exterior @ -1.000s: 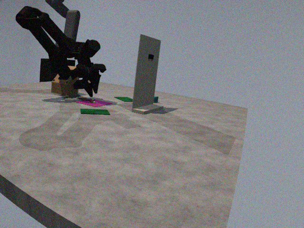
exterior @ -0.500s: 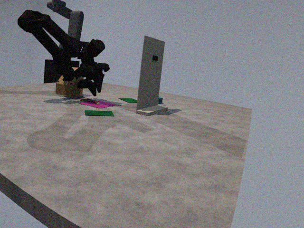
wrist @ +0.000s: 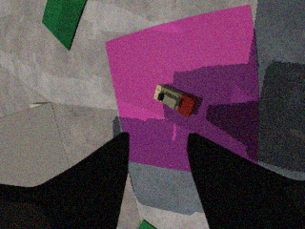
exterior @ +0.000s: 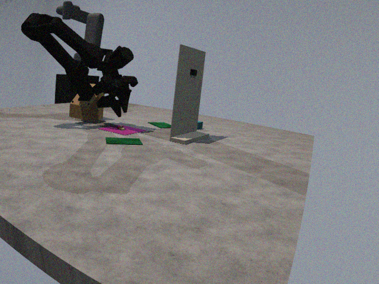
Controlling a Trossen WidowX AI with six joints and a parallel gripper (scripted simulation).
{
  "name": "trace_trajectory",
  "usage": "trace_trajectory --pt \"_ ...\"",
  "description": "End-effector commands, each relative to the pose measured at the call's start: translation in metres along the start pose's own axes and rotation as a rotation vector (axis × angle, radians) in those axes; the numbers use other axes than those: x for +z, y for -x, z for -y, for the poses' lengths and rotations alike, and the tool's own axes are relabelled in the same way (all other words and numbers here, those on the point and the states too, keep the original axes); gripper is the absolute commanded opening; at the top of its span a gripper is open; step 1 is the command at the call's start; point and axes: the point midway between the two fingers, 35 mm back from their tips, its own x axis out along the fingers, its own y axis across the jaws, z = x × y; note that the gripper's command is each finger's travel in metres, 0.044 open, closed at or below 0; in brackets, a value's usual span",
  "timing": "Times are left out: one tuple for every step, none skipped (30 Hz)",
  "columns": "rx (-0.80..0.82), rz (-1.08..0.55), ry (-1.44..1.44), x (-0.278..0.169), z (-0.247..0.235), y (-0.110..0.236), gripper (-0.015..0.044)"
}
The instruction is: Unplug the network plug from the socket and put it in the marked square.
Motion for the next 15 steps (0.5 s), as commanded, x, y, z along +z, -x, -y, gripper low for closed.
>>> trace_trajectory --pt "0.006 -0.001 -0.014 -0.0008 -0.0061 0.0032 0.0156" --pt "0.006 -0.002 -0.014 -0.001 -0.0066 0.0038 0.0156" --pt "0.005 -0.002 -0.014 -0.0012 -0.007 0.0044 0.0156" --pt "0.005 -0.003 -0.014 -0.0015 -0.0075 0.005 0.0156" --pt "0.004 -0.003 -0.015 -0.0017 -0.0079 0.0057 0.0156" --pt "0.004 -0.004 -0.015 -0.0019 -0.0084 0.0063 0.0156" --pt "0.003 -0.004 -0.015 -0.0021 -0.0088 0.0069 0.0156" --pt "0.003 -0.004 -0.015 -0.0023 -0.0093 0.0076 0.0156" --pt "0.002 -0.005 -0.015 -0.0025 -0.0097 0.0082 0.0156" --pt "0.002 -0.005 -0.015 -0.0027 -0.0102 0.0089 0.0156" --pt "0.001 -0.005 -0.015 -0.0028 -0.0106 0.0095 0.0156" --pt "0.001 -0.006 -0.015 -0.003 -0.0111 0.0102 0.0156" --pt "0.001 -0.006 -0.015 -0.0032 -0.0115 0.0109 0.0156" --pt "0.0 -0.006 -0.015 -0.0033 -0.012 0.0115 0.0156" --pt "0.0 -0.006 -0.015 -0.0035 -0.0124 0.0122 0.0156"
